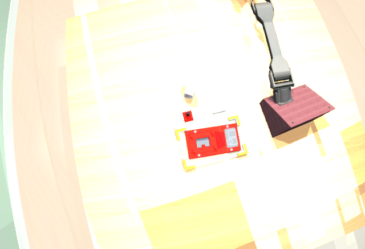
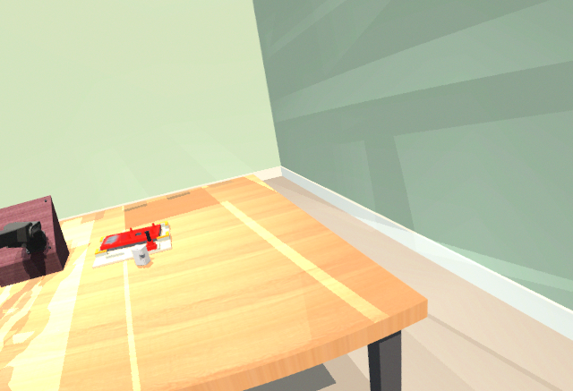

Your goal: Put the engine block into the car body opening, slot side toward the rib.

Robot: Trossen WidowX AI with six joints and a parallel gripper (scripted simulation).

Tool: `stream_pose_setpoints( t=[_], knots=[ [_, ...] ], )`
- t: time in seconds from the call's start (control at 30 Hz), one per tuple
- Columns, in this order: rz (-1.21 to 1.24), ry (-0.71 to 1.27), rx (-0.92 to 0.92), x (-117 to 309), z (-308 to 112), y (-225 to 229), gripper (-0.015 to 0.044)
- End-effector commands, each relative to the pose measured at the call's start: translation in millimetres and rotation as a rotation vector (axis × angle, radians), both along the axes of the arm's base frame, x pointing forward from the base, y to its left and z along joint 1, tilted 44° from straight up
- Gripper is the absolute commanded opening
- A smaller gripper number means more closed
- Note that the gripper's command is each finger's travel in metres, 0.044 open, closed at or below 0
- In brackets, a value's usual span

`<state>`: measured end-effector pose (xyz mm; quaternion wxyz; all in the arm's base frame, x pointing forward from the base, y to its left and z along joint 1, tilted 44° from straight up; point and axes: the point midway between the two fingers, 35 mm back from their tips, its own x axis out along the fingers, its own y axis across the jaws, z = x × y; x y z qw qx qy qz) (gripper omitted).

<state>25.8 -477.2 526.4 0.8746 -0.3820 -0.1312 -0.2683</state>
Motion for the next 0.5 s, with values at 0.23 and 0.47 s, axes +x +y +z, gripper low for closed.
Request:
stream_pose_setpoints(
  t=[0.23, 0.47],
  knots=[
    [0.029, -0.053, 0.069, 9.0, 4.4, -0.6, 0.044],
    [0.115, -0.155, 0.213, 43.4, 7.2, -6.8, 0.044]
  ],
)
